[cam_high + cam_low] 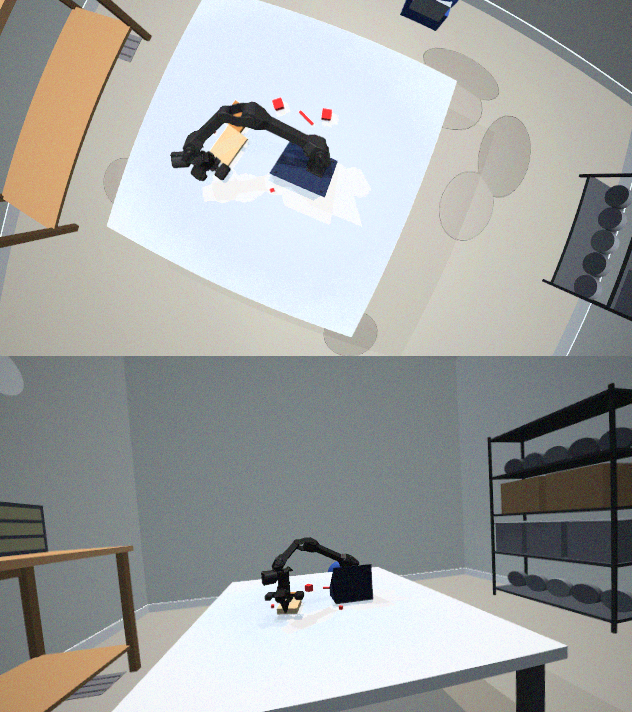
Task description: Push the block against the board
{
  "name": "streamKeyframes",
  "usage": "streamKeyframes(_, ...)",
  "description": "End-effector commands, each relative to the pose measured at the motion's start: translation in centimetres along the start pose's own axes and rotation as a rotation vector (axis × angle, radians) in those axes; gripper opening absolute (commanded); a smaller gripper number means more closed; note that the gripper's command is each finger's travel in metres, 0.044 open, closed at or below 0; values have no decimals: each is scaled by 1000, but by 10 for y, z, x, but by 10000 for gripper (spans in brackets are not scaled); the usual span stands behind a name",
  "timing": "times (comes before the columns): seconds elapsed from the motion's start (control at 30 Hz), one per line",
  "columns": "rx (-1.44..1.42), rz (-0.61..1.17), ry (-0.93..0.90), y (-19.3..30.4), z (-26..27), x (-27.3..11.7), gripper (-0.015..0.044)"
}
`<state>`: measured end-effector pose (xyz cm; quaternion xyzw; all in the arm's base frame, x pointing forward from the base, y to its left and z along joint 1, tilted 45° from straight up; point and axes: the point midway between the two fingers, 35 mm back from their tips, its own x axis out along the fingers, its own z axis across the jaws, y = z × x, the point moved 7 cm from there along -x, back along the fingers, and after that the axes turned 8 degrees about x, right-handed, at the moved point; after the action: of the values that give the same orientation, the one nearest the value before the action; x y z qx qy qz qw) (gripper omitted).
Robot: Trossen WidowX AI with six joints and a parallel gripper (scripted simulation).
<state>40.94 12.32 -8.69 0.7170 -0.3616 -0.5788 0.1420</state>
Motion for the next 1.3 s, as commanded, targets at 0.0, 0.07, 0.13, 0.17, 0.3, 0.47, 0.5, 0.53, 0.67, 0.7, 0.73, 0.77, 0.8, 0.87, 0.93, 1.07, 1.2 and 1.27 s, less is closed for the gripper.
streamKeyframes(0.0,-1,14,-4,8,-1,4,0)
streamKeyframes(0.07,-2,14,-4,9,-1,4,0)
streamKeyframes(0.13,-2,14,-4,11,-1,4,0)
streamKeyframes(0.17,-2,15,-4,12,-2,4,0)
streamKeyframes(0.3,-2,15,-4,14,-2,4,0)
streamKeyframes(0.47,-2,15,-4,18,-1,4,0)
streamKeyframes(0.5,-2,15,-4,19,-1,4,0)
streamKeyframes(0.53,-2,15,-4,20,-1,4,0)
streamKeyframes(0.67,-2,16,-4,22,-1,4,0)
streamKeyframes(0.7,-2,16,-4,23,-1,5,0)
streamKeyframes(0.73,-2,16,-4,24,-1,5,0)
streamKeyframes(0.77,-2,16,-4,25,-1,5,0)
streamKeyframes(0.8,-2,16,-4,25,-1,5,0)
streamKeyframes(0.87,-2,16,-4,27,-1,5,0)
streamKeyframes(0.93,-2,16,-4,28,-1,5,0)
streamKeyframes(1.07,-2,17,-4,31,-1,5,0)
streamKeyframes(1.2,-2,17,-4,34,0,5,0)
streamKeyframes(1.27,-2,17,-4,35,0,5,0)
